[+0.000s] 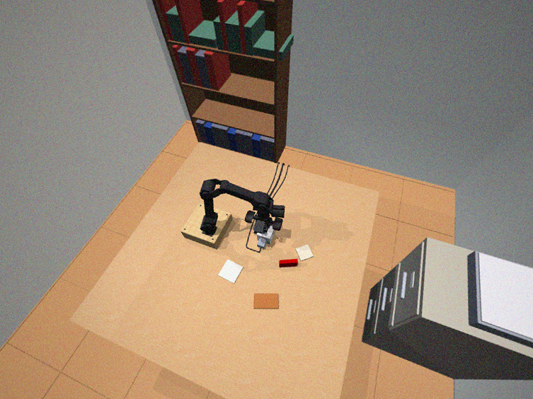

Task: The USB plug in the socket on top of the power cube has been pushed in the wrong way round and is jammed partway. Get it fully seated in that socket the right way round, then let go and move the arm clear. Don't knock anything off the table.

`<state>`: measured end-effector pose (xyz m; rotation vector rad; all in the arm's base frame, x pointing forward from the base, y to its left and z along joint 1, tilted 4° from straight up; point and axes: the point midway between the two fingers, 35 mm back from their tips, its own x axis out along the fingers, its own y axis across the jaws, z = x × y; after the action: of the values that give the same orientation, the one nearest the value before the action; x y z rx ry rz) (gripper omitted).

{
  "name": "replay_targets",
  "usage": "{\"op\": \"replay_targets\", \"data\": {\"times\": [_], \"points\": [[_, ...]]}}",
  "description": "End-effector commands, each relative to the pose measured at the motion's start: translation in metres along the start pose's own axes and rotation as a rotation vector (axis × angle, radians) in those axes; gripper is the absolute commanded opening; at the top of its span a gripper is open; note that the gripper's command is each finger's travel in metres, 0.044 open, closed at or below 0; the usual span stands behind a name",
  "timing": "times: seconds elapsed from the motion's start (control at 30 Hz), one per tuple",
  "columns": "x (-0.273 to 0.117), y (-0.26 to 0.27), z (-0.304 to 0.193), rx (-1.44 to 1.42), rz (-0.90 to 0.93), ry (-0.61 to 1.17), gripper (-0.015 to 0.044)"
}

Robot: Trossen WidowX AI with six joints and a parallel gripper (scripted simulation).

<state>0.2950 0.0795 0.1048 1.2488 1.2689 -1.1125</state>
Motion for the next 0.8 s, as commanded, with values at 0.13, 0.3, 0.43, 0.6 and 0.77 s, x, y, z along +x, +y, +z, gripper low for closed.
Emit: {"op": "replay_targets", "data": {"times": [0.13,0.3,0.43,0.6,0.77], "points": [[0.0012,0.0004,0.0011,0.011,0.002,-0.008,0.0000],[0.0018,0.0004,0.0015,0.013,0.002,-0.010,0.0000],[0.0023,0.0005,0.0017,0.016,0.002,-0.012,0.0000],[0.0028,0.0005,0.0021,0.019,0.002,-0.015,0.0000],[0.0034,0.0005,0.0024,0.022,0.002,-0.017,0.0000]]}}
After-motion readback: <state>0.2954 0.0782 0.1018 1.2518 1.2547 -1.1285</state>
